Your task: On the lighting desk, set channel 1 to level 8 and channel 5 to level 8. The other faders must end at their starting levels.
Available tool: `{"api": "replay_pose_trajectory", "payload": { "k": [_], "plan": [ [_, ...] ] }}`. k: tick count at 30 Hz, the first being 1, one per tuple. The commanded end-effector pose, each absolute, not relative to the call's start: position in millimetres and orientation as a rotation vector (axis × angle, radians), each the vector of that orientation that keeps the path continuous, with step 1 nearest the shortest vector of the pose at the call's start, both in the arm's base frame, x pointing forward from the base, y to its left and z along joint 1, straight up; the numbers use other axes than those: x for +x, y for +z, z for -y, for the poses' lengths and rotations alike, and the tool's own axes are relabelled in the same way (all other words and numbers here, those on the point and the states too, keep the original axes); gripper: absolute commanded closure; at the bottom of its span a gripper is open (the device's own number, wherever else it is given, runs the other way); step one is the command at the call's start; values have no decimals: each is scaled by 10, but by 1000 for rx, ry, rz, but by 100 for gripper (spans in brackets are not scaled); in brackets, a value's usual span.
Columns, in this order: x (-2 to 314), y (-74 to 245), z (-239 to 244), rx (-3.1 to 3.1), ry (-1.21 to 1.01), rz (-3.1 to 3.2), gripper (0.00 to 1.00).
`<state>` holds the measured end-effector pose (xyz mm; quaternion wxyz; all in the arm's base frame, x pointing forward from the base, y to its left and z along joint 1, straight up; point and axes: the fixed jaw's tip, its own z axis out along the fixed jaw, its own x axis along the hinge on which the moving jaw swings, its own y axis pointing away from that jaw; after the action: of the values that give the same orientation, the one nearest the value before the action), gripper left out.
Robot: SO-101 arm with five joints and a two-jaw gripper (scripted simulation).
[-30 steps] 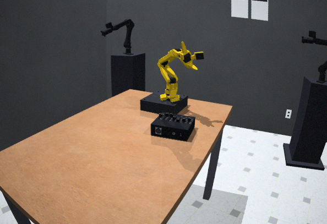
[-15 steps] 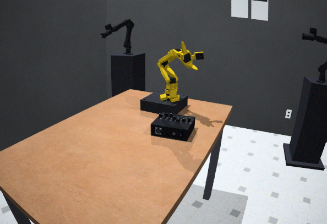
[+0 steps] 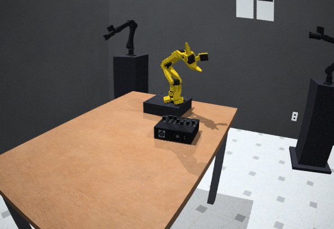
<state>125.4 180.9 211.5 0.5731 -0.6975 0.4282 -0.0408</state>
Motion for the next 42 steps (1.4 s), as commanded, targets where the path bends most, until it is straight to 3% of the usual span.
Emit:
{"api": "replay_pose_trajectory", "payload": {
  "k": [1,19,20,42],
  "plan": [
    [1253,2120,-1807,-1633,-95,-1003,0],
    [1253,2120,-1807,-1633,-95,-1003,0],
    [1253,2120,-1807,-1633,-95,-1003,100],
    [1474,1948,-1673,-1488,35,-1458,100]
  ]
}}
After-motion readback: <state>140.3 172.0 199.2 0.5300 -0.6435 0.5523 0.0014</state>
